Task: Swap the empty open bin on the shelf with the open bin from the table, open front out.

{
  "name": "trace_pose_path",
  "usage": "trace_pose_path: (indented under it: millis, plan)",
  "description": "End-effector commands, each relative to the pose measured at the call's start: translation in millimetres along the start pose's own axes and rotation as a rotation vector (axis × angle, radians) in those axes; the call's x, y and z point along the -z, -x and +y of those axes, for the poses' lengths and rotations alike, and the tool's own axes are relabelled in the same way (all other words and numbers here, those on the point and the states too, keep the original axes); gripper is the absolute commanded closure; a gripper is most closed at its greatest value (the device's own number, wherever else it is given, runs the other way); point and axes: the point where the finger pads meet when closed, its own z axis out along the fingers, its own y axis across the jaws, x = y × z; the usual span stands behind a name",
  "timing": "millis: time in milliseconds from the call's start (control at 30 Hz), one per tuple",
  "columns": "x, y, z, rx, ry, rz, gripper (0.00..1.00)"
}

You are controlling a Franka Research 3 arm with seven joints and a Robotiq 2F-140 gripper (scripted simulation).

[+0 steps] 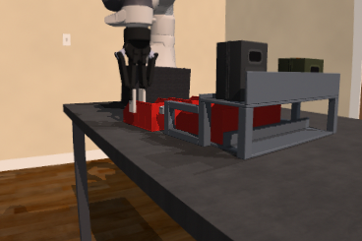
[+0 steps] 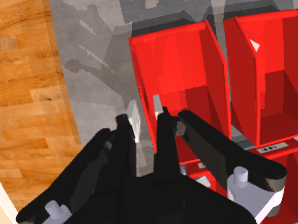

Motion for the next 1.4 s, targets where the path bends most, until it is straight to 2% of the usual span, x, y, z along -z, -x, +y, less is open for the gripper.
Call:
trace_pose_path:
  millis: [0,833,1367]
  plan:
    - [-0.1,2,0,-0.004,-0.001,-0.004,0.85]
    - [0.9,2,0,-0.004,-0.001,-0.004,0.85]
    - [10.3,2,0,-0.004,-0.001,-0.004,0.85]
